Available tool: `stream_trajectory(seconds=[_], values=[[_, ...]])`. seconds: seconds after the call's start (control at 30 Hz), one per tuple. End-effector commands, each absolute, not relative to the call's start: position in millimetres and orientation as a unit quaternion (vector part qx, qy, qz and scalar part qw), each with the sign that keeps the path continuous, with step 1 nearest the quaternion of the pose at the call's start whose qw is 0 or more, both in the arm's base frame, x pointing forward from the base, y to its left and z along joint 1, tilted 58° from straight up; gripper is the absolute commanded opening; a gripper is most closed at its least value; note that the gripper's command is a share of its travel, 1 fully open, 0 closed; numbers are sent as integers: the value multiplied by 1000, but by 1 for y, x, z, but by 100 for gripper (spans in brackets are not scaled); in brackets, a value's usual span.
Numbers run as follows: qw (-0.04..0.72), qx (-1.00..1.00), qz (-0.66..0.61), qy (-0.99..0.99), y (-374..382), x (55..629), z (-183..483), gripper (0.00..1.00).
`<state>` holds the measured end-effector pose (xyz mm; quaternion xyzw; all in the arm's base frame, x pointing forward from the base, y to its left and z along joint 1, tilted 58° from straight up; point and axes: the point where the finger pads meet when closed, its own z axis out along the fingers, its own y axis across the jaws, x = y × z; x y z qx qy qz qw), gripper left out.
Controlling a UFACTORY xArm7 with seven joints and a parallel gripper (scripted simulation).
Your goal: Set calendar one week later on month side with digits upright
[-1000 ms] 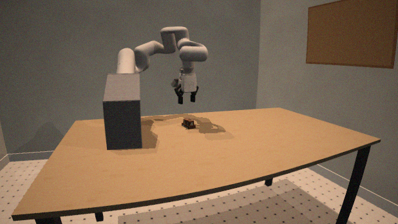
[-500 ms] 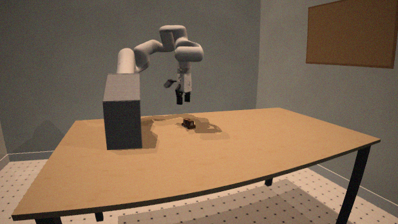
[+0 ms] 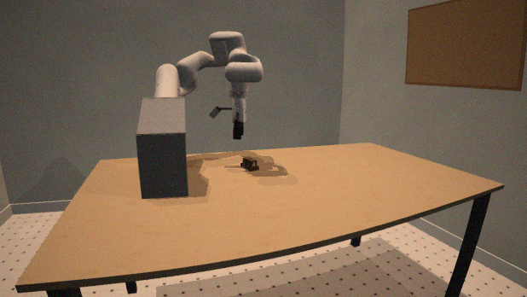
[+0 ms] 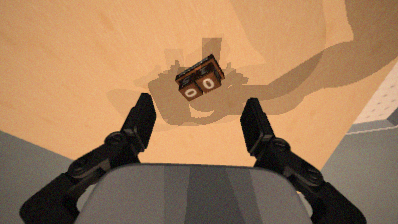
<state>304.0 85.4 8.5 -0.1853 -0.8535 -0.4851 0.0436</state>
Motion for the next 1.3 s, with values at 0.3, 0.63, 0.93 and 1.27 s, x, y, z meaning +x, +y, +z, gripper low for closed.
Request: stream_trajectory(seconds=[0.3, 0.63, 0.93, 1.27], values=[[-58, -26, -484, -873, 93, 287, 14, 100], [-117, 85, -473, -869, 100, 274, 17, 100], [-169, 185, -457, -853, 106, 262, 21, 100], [-219, 284, -436, -825, 114, 250, 26, 100]])
